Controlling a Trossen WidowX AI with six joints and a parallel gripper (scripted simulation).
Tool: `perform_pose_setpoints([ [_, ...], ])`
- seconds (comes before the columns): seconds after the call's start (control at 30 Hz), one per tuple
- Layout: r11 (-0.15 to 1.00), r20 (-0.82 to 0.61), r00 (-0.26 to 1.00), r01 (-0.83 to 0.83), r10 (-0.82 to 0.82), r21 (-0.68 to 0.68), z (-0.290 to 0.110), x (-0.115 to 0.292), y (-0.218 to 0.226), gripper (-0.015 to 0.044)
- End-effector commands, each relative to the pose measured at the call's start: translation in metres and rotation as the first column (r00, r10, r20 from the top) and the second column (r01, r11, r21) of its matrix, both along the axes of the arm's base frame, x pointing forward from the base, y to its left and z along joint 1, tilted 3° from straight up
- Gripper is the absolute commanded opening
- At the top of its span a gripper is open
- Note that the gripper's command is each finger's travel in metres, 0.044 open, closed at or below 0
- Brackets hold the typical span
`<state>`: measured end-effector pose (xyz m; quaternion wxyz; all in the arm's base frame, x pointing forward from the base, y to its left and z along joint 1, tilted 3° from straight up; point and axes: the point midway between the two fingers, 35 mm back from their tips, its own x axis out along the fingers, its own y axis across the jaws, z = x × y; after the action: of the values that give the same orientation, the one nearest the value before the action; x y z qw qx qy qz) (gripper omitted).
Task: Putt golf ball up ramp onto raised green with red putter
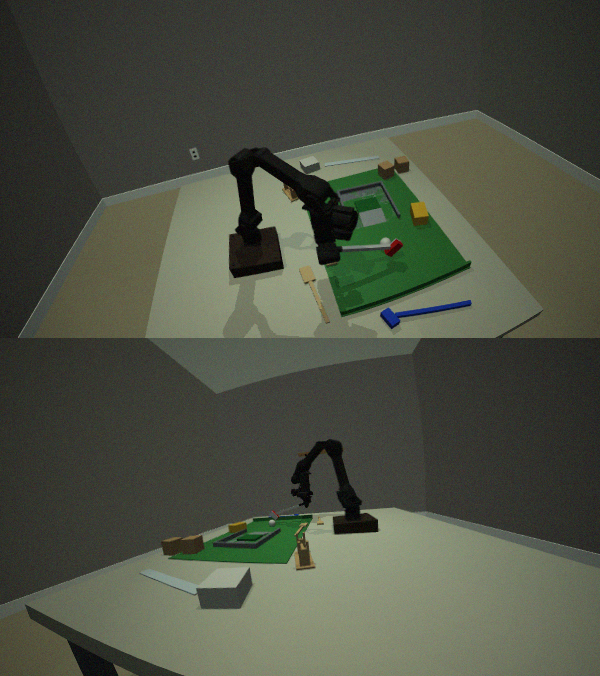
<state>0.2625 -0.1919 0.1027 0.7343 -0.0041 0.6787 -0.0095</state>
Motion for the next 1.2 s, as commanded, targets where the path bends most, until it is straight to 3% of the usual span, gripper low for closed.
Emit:
perform_pose_setpoints([
  [0.0, 1.000, -0.004, 1.000, 0.005, -0.005, 0.002, -0.008, 0.000, 0.000, 0.0000],
  [0.8, 1.000, -0.003, 1.000, 0.000, 0.000, 0.002, -0.023, 0.001, 0.000, 0.0000],
  [1.17, 1.000, -0.004, 1.000, 0.005, -0.005, -0.001, -0.026, 0.000, -0.030, 0.0000],
])
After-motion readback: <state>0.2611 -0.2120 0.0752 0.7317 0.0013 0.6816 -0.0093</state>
